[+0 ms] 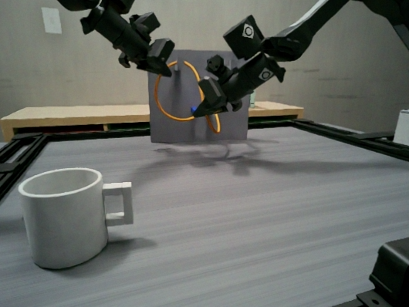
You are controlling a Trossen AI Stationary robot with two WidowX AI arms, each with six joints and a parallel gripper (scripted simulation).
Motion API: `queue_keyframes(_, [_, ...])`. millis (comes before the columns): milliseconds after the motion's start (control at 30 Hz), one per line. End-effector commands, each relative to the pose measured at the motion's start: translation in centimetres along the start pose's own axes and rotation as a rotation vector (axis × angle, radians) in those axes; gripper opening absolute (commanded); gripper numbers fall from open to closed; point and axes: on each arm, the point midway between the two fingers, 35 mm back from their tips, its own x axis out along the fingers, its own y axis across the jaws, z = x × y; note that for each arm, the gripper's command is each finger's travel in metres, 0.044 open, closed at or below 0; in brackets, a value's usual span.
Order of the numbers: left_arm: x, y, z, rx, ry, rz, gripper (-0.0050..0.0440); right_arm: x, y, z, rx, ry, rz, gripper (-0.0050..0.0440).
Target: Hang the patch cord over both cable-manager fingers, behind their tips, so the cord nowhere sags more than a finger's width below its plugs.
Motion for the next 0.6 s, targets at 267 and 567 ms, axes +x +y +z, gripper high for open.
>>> queue_keyframes(267, [-0.66, 0.06, 1.22, 0.007, -0.032, 0.003, 0.004, -1.88, 1.25, 3.42, 0.037, -0.048, 0.013, 0.0025])
queue_keyframes(567, [-0.66, 0.06, 1.22, 0.007, -0.032, 0.003, 0.004, -2.04, 1.17, 3.42, 0.043, -0.038, -0.005, 0.0025])
